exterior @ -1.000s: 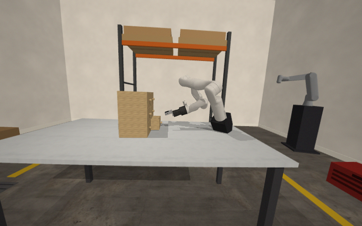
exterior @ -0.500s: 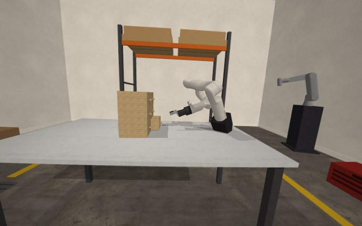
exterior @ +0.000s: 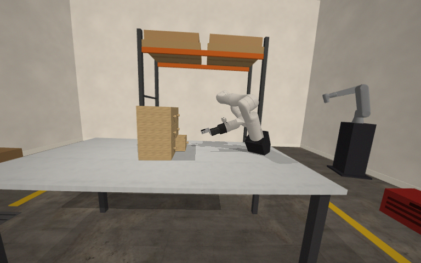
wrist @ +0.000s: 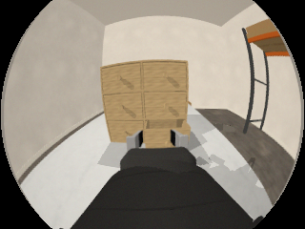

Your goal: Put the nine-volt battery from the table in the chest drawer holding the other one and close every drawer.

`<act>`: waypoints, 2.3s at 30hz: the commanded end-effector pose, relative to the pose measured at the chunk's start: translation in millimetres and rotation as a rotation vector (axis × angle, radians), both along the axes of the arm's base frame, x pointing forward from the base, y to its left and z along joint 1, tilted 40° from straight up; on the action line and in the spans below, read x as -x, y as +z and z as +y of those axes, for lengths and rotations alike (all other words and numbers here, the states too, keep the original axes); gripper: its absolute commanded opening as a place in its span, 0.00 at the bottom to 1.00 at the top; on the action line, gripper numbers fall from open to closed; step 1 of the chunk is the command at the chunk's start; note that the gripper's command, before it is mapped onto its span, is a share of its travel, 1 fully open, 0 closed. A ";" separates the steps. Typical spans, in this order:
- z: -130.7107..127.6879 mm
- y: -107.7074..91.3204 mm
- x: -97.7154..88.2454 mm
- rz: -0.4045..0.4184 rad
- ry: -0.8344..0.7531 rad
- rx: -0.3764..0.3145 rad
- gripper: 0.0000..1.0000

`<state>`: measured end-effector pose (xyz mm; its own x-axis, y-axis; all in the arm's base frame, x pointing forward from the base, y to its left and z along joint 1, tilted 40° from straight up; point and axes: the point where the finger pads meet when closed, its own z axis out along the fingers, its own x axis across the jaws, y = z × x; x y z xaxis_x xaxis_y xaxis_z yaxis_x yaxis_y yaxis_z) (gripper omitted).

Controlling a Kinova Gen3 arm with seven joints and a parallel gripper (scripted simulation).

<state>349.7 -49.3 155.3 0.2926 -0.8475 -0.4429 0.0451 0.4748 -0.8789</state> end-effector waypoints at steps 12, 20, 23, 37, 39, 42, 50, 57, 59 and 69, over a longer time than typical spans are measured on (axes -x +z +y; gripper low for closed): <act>-3.7 -9.0 15.9 0.004 -0.009 -0.004 1.00; -4.4 -12.9 24.0 0.004 -0.009 -0.004 1.00; -4.6 -13.6 25.6 0.004 -0.009 -0.004 1.00; -5.0 -16.1 31.0 0.004 -0.009 -0.004 1.00; -5.0 -16.2 31.2 0.004 -0.009 -0.004 1.00; -5.0 -16.2 31.3 0.004 -0.009 -0.004 1.00; -5.1 -16.3 31.3 0.004 -0.008 -0.003 1.00; -5.7 -16.2 31.2 -0.006 -0.002 0.017 1.00; -5.9 -16.2 31.1 -0.010 0.000 0.023 1.00; -6.5 -14.4 31.7 -0.084 0.058 0.152 1.00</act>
<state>316.8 -53.4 139.3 0.3530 -0.8731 -0.3362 0.0811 0.3865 -0.9187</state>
